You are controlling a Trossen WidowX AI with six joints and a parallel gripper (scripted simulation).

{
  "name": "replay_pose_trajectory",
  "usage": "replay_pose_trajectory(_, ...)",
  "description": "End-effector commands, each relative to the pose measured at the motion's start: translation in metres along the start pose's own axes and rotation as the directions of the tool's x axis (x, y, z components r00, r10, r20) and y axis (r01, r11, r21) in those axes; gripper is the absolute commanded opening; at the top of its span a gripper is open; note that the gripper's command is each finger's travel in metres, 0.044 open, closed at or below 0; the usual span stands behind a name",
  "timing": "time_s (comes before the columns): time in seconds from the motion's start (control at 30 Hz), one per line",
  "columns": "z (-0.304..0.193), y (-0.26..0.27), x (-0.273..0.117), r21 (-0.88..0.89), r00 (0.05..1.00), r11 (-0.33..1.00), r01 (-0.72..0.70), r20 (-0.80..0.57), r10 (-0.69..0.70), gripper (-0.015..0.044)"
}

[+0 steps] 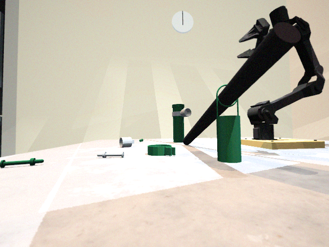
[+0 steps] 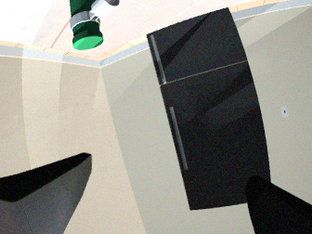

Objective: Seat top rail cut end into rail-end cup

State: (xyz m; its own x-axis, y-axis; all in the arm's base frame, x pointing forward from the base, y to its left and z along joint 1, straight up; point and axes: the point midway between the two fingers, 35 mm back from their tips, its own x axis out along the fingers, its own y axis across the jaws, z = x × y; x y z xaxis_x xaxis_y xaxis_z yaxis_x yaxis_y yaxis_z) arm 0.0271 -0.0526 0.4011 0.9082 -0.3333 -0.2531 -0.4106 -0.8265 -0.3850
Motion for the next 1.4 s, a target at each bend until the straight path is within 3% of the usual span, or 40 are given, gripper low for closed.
replay_pose_trajectory(0.0,0.000,-0.001,0.001,0.011,1.000,1.000,-0.001,0.004,0.001,0.0426)
replay_pose_trajectory(0.2,0.008,-0.028,0.054,0.423,0.989,0.901,-0.095,0.143,0.037,0.0440)
replay_pose_trajectory(0.37,0.023,-0.046,0.106,0.748,0.957,0.607,-0.268,0.281,0.076,0.0440)
replay_pose_trajectory(0.53,0.036,-0.053,0.136,0.865,0.926,0.335,-0.375,0.363,0.099,0.0440)
replay_pose_trajectory(0.97,0.074,-0.060,0.198,0.812,0.831,-0.358,-0.460,0.536,0.147,0.0440)
replay_pose_trajectory(1.37,0.117,-0.055,0.248,0.467,0.713,-0.854,-0.229,0.678,0.180,0.0440)
